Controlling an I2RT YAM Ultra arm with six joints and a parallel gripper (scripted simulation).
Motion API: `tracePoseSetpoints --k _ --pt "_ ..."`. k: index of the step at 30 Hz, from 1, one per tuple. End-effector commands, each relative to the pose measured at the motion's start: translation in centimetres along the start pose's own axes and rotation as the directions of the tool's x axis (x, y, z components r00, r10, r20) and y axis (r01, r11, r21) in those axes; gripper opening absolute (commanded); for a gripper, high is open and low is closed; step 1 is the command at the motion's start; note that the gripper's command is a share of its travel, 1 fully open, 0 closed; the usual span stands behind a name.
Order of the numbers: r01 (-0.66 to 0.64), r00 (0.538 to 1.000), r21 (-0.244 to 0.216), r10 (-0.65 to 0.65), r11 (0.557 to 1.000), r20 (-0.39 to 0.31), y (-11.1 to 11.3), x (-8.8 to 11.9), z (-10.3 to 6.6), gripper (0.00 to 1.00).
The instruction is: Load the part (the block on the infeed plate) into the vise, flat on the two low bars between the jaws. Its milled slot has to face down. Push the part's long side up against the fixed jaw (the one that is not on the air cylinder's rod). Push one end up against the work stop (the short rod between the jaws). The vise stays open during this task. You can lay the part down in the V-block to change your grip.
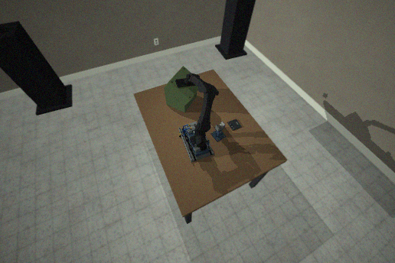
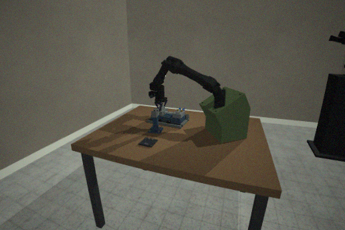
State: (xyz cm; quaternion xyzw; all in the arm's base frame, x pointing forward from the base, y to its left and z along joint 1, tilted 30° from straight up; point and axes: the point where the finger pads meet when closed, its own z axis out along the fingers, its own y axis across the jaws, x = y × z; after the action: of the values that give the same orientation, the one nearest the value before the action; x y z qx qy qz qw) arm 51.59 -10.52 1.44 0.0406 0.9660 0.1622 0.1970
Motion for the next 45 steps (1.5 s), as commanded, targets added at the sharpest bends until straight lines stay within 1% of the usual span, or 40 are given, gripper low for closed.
tracePoseSetpoints --k 1,3,6,9,10,11,39,43,44,45 --pt "-0.016 1.0 0.012 0.016 1.0 0.019 -0.9 0.0 -0.5 0.0" --pt "-0.017 1.0 0.012 0.016 1.0 0.017 -0.9 0.0 -0.5 0.0" --pt "-0.012 1.0 0.014 0.012 1.0 0.027 -0.8 -0.3 -0.9 0.0" --pt "-0.011 1.0 0.014 0.011 1.0 0.029 -0.7 -0.4 -1.0 0.0" --pt "0.003 0.998 0.021 -0.005 1.0 0.062 -0.7 -1.7 -1.7 0.0" --pt "0.004 0.998 0.021 -0.005 1.0 0.063 -0.7 -1.8 -1.8 0.0" --pt "-0.004 0.999 0.017 0.004 1.0 0.046 -0.9 -1.2 -1.0 0.0" --pt "-0.003 0.999 0.018 0.002 1.0 0.05 -0.9 -1.3 -1.2 0.0" --pt "0.002 0.998 0.02 -0.003 1.0 0.06 -0.7 -1.6 -1.7 0.0" --pt "0.002 0.998 0.02 -0.003 1.0 0.06 -0.7 -1.6 -1.7 0.0"
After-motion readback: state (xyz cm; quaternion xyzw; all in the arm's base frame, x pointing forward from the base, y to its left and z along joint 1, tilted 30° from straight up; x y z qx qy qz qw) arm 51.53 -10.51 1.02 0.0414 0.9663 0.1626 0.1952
